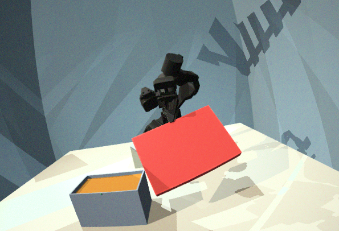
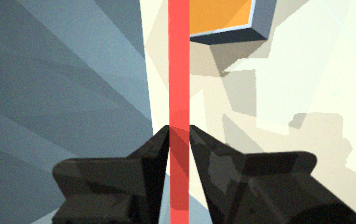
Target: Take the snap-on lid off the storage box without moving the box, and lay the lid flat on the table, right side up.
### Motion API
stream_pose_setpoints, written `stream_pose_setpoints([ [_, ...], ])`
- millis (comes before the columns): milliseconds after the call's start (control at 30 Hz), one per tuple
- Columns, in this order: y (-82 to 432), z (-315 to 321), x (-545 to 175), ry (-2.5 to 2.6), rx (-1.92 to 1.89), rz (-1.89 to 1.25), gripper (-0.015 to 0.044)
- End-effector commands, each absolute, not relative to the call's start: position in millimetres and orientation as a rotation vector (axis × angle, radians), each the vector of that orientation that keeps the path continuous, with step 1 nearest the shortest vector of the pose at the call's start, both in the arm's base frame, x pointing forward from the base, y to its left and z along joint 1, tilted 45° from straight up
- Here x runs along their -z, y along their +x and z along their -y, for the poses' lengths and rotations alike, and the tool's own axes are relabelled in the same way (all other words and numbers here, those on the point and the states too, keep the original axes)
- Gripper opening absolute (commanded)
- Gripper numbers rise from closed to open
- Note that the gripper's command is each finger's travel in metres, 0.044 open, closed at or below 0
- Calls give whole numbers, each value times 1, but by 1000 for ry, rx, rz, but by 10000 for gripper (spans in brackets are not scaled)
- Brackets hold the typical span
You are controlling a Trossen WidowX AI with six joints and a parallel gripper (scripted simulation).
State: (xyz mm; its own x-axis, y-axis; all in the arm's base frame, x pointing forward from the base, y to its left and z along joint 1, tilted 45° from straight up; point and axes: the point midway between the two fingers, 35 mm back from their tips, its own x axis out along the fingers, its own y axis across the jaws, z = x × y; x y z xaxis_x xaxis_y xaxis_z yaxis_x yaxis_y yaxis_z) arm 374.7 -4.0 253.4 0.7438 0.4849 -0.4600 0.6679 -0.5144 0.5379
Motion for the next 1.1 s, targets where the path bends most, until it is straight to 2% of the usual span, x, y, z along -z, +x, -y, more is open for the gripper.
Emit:
stream_pose_setpoints([
  [0,374,1,-263,2220,321,-844,0],
  [1067,368,-44,-309,2223,319,-844,0],
])
